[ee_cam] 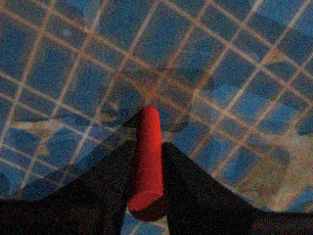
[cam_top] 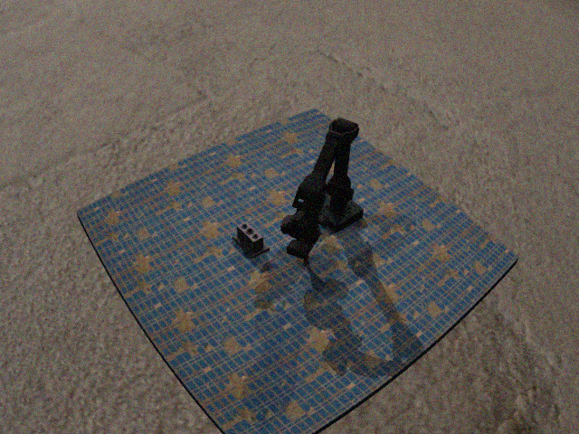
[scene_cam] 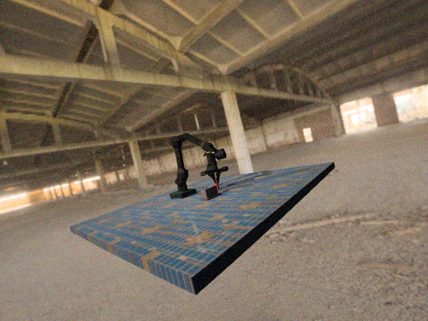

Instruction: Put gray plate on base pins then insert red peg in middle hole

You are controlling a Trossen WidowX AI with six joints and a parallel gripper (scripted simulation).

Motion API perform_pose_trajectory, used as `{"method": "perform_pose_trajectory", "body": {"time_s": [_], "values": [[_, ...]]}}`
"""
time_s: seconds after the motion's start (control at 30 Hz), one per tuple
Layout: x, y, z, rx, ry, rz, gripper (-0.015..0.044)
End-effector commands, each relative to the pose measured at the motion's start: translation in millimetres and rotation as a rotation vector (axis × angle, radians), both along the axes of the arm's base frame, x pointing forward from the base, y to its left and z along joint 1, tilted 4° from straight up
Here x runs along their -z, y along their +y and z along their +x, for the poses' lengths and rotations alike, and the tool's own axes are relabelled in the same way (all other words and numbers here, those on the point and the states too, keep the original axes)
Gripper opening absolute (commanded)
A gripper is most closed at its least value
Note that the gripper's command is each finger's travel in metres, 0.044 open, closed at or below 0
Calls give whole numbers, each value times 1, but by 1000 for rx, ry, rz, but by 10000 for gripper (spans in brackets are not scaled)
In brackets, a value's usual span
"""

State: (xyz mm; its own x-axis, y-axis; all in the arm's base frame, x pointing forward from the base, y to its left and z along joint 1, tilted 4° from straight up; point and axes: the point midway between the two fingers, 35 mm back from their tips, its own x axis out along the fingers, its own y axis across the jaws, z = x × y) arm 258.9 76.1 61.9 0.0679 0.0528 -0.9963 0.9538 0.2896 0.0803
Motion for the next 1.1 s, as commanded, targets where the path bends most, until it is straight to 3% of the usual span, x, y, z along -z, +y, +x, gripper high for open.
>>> {"method": "perform_pose_trajectory", "body": {"time_s": [0.0, 0.77, 1.07], "values": [[-6, -1, 1, 2, -4, -5, 0], [-80, -2, 2, 2, -4, -5, 0], [-71, -18, 14, 5, 1, -3, 0]]}}
